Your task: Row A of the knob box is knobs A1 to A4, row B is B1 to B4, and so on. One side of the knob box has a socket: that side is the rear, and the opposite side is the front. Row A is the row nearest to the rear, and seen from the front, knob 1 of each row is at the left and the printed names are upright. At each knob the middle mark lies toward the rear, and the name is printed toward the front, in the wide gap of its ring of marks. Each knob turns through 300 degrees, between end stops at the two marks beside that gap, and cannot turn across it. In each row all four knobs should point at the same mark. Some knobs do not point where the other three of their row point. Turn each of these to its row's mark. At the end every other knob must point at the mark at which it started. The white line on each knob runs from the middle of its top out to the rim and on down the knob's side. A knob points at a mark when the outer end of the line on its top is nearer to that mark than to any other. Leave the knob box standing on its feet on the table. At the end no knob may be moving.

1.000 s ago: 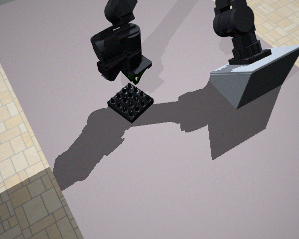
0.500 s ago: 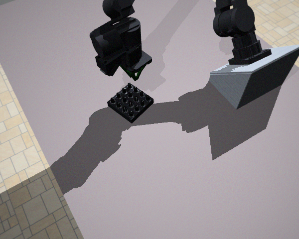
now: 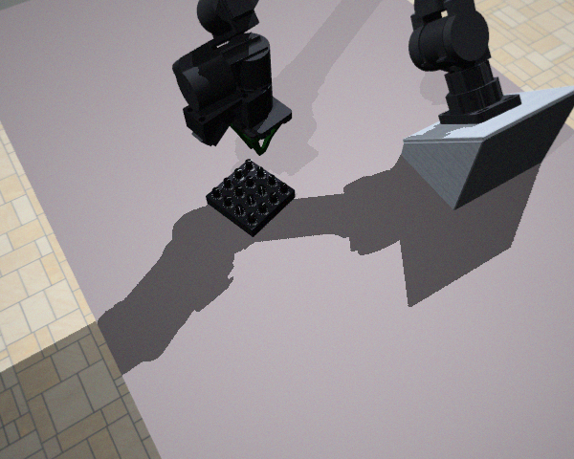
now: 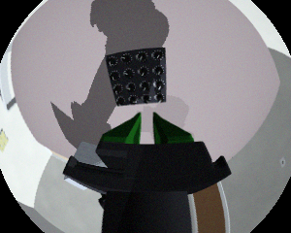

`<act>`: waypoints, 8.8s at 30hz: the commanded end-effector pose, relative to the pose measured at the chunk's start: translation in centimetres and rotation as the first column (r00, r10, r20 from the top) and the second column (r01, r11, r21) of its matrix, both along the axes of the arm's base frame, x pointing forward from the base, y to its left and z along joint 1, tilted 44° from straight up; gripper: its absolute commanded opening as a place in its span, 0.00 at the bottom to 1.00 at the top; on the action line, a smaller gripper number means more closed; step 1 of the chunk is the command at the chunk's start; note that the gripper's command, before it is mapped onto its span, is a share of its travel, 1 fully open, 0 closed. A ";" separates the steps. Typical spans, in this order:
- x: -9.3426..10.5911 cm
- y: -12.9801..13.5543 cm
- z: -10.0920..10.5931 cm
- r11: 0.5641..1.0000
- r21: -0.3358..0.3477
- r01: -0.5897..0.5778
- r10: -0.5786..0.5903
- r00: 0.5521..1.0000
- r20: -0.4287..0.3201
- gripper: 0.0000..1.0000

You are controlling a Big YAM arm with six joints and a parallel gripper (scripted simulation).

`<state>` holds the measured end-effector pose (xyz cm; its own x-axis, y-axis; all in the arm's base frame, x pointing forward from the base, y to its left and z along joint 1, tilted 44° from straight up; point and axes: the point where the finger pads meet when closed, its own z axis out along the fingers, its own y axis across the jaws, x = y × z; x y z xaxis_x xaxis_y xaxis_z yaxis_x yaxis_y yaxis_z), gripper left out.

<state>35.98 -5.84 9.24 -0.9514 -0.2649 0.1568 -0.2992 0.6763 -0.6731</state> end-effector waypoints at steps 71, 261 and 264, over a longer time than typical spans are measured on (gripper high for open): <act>1.1 -2.7 -2.8 1.000 0.001 -0.006 0.006 1.000 0.012 0.18; 2.0 -2.9 -1.1 1.000 0.005 -0.004 0.004 0.998 0.065 0.18; 2.0 -2.9 -1.0 1.000 0.005 -0.004 0.004 0.998 0.065 0.18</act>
<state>35.83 -8.84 6.09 -0.9503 -0.2636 0.1658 -0.3047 0.6774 -0.6696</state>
